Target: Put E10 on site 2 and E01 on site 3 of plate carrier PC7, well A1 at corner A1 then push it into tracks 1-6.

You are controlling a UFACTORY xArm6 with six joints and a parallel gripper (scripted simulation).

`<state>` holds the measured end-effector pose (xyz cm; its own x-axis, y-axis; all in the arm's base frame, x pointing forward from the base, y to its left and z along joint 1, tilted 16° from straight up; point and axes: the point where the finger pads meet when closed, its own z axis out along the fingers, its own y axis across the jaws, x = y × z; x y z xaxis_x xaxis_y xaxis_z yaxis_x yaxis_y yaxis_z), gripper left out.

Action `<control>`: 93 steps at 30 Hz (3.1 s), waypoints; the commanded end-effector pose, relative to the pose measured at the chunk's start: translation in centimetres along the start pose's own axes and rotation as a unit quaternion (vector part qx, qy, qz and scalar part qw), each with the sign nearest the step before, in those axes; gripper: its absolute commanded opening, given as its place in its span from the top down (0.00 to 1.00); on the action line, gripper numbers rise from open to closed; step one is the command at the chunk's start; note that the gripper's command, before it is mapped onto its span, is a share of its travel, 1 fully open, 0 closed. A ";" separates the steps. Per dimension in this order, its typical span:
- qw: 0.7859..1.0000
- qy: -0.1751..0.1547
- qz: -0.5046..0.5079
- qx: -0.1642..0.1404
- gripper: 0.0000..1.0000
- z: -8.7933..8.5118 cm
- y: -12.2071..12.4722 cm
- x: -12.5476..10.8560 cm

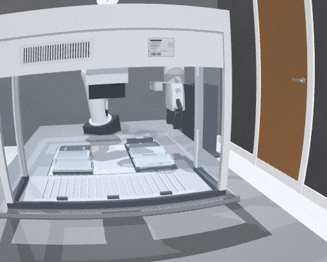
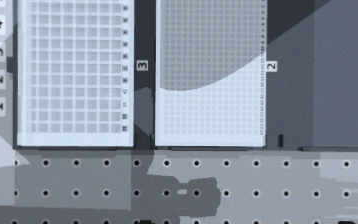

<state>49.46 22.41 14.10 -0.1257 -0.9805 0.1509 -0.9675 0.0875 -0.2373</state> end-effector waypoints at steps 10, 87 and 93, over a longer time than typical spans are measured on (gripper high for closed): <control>1.000 -0.001 0.000 0.002 0.00 2.0 -0.1 -0.1; 1.000 -0.001 0.000 0.002 0.00 9.4 -0.1 -0.1; 1.000 -0.001 0.000 0.002 0.00 9.8 -0.1 -0.1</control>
<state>51.57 20.72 4.88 -0.1257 -0.9805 0.1509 -0.9675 0.0875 -0.2373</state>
